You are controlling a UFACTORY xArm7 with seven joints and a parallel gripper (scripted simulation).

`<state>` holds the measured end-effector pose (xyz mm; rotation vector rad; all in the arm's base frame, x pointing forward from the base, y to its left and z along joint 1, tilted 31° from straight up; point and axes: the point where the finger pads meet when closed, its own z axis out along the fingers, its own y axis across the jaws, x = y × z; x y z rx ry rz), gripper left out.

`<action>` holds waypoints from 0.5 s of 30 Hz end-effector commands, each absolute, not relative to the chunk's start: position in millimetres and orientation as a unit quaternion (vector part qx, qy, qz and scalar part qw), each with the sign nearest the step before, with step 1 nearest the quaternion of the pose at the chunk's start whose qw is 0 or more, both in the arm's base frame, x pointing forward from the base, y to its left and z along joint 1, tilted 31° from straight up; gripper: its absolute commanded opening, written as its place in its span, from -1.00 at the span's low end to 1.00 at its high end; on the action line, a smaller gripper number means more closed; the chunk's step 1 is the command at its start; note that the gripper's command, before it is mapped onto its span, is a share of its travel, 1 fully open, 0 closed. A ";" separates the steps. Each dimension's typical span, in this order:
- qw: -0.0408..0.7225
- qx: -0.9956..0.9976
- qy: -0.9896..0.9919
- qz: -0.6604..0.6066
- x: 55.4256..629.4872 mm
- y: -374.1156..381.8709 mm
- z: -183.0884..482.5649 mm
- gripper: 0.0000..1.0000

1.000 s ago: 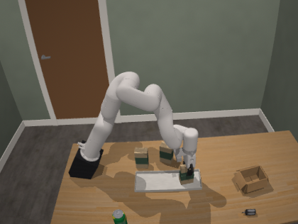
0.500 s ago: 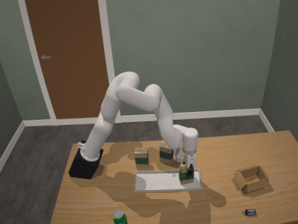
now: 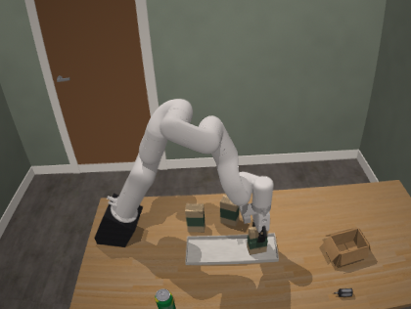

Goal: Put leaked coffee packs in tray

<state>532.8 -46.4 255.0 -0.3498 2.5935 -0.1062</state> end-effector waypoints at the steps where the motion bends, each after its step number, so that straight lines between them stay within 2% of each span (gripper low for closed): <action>1: 0.261 -0.129 0.956 -0.040 529.7 -46.5 263.8 0.73; 11: 0.261 -0.129 0.956 -0.040 493.4 -45.9 325.3 0.73; 15: 0.261 -0.129 0.956 -0.040 490.2 -45.8 330.8 0.73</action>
